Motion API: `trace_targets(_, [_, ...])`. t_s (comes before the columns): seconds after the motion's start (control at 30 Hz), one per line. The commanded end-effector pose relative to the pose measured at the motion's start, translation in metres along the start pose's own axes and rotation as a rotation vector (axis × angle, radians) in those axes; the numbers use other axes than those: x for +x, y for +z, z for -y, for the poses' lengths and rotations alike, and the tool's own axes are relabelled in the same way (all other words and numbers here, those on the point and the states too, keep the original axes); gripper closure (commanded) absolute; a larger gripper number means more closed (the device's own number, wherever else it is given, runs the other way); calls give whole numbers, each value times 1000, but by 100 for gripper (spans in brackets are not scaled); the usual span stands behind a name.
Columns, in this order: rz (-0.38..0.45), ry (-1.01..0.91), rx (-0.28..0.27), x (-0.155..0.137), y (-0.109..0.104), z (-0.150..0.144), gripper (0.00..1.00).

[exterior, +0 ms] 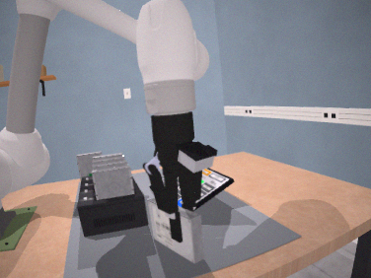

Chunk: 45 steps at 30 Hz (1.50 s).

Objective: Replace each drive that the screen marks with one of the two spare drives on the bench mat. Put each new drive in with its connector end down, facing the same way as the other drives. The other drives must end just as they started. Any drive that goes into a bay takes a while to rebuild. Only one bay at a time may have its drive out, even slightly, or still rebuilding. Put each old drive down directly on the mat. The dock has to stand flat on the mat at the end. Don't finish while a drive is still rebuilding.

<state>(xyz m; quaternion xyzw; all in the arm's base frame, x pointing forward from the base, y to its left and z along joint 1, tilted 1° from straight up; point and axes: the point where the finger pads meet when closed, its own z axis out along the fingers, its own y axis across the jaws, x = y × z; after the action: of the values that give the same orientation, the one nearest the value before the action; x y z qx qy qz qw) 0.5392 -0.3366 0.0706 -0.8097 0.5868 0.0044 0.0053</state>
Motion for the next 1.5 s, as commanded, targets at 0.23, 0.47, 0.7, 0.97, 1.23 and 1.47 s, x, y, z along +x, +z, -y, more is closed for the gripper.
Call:
trace_targets(0.23, [-1,0,1,0,-2,0,76])
trace_targets(0.47, [-1,0,1,0,-2,0,90])
trace_targets(0.7, [-1,0,1,0,-2,0,90])
trace_targets(0.97, [-1,0,1,0,-2,0,90])
trace_targets(1.23, [-1,0,1,0,-3,0,90])
trace_targets(1.47, [-1,0,1,0,-5,0,90])
